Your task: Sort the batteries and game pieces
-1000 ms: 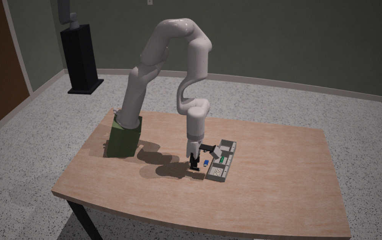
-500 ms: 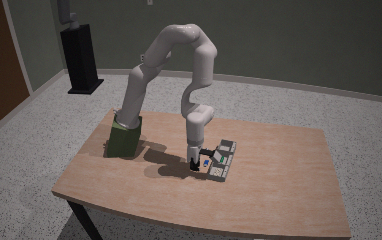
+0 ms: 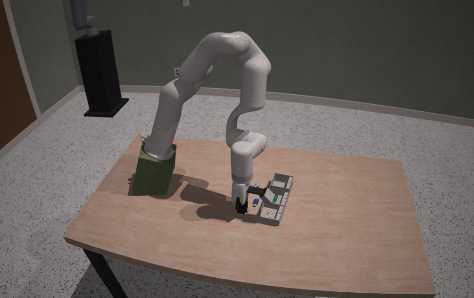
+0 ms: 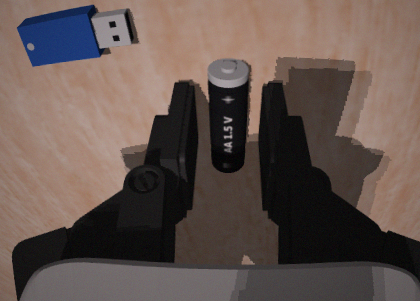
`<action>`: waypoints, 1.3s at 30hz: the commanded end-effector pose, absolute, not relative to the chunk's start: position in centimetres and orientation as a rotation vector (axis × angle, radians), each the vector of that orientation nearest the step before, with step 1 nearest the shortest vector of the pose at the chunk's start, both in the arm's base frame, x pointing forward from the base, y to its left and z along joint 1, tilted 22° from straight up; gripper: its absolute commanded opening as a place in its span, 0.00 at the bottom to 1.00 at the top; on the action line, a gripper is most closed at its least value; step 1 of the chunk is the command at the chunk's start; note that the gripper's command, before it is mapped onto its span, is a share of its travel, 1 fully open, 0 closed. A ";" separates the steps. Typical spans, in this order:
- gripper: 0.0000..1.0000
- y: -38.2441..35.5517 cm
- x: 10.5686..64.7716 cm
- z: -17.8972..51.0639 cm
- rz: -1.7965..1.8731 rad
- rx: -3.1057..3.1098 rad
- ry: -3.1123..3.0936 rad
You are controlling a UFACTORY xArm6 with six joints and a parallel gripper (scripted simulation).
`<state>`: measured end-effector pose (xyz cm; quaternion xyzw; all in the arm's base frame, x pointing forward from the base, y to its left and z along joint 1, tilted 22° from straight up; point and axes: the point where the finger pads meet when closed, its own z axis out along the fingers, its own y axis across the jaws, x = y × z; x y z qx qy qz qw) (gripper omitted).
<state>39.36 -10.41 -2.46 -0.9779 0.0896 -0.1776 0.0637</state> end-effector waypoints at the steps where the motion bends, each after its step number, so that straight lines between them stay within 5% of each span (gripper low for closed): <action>1: 0.00 -10.4 39.4 -2.4 -0.539 -2.954 0.271; 39: 0.00 -10.6 38.8 -0.9 -0.540 -2.954 0.271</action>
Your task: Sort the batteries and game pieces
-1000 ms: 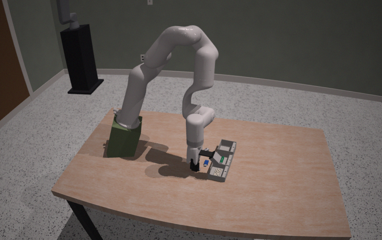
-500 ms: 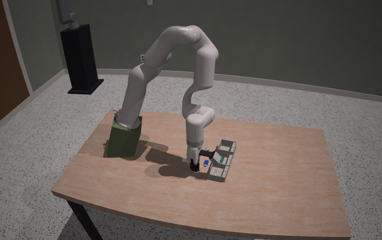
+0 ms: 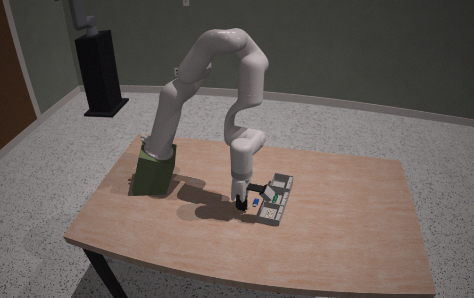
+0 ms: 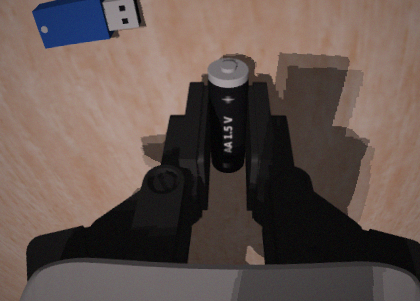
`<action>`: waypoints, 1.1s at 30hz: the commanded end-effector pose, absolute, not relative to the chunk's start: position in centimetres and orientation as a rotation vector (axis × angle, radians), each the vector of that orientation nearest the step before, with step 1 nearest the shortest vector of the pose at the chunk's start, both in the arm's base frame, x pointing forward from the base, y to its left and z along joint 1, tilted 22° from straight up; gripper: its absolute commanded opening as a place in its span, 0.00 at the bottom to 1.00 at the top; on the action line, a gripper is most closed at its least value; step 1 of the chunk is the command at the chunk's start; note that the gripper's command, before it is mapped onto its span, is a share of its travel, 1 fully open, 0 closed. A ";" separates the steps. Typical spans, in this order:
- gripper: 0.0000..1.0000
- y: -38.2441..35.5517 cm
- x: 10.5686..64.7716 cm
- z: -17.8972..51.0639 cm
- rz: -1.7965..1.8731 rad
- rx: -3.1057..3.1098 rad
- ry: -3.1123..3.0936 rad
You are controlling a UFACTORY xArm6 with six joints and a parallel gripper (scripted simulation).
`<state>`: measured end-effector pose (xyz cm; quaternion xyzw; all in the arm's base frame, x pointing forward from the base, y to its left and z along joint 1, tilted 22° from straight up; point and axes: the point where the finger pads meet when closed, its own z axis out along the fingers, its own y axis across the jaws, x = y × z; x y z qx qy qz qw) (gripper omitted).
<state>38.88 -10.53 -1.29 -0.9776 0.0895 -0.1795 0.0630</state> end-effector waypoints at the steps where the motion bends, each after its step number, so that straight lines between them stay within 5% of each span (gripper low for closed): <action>1: 0.00 -10.6 38.7 -0.6 -0.540 -2.954 0.271; 33: 0.00 -10.8 37.5 4.0 -0.540 -2.954 0.271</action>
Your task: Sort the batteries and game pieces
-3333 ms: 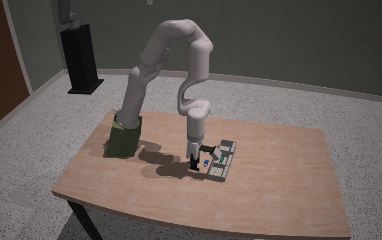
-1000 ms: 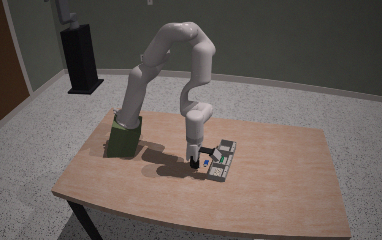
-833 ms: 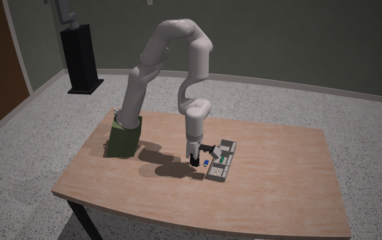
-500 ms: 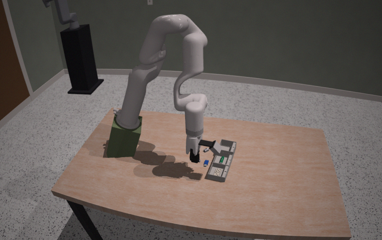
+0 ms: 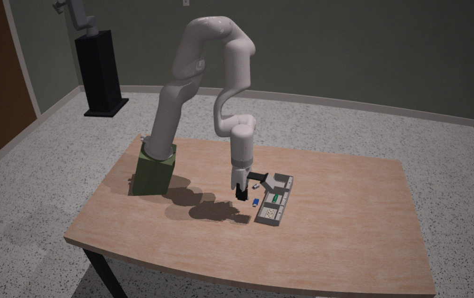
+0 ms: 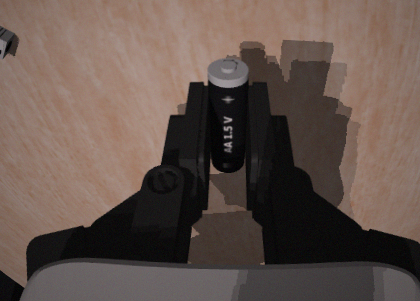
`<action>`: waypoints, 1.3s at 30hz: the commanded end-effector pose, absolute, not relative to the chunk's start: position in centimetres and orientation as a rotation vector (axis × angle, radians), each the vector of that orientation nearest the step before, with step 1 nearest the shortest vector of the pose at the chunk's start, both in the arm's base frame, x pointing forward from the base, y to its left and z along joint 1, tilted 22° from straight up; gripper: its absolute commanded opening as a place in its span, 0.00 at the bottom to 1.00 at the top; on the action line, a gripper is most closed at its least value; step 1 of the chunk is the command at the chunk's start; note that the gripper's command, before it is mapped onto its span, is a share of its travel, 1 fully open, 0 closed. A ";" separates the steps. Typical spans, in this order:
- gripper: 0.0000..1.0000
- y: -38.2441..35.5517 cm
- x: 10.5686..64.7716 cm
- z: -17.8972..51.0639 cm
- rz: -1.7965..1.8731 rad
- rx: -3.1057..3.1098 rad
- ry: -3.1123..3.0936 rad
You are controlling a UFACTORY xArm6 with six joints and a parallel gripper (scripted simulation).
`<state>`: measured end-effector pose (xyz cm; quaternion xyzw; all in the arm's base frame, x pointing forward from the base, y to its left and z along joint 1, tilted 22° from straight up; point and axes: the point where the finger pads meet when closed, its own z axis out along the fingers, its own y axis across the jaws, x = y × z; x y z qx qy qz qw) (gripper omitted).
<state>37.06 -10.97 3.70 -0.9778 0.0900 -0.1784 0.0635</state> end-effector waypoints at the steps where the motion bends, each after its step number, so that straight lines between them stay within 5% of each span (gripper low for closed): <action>1: 0.00 -10.8 37.5 4.0 -0.540 -2.954 0.271; 11: 0.00 -8.4 41.8 5.9 -0.541 -2.954 0.271; 26: 0.00 -4.9 48.2 8.7 -0.599 -3.004 -0.606; 39: 0.00 -4.8 48.4 8.8 -0.595 -2.871 -1.322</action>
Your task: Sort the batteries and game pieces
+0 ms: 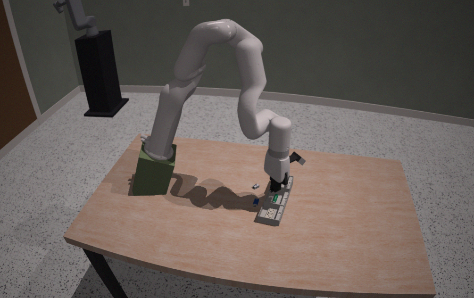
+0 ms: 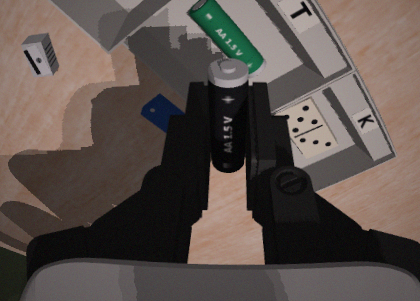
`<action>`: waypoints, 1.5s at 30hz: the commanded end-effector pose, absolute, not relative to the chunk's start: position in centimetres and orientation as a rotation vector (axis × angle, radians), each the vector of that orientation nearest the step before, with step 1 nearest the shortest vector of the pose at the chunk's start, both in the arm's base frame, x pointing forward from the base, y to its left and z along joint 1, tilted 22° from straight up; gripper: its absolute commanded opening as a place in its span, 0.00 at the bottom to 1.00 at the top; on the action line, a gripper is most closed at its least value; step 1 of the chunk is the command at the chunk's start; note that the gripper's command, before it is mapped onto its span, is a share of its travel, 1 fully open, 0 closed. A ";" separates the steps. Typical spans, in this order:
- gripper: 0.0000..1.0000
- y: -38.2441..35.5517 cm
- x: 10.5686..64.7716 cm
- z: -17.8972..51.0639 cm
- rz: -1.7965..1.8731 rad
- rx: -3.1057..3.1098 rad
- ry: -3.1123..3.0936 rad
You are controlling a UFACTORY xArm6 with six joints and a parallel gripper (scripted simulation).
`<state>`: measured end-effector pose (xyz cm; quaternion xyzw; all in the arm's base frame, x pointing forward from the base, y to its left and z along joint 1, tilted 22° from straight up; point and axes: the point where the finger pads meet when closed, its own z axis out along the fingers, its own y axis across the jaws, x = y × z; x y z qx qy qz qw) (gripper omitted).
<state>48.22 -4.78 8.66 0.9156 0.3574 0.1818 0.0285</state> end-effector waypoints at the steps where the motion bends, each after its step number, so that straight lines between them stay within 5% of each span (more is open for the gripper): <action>1: 0.00 -4.8 48.4 8.8 0.562 2.706 1.311; 14: 0.00 -4.8 48.4 8.8 0.512 2.266 1.865; 45: 0.00 -4.5 49.3 6.4 0.513 2.258 1.873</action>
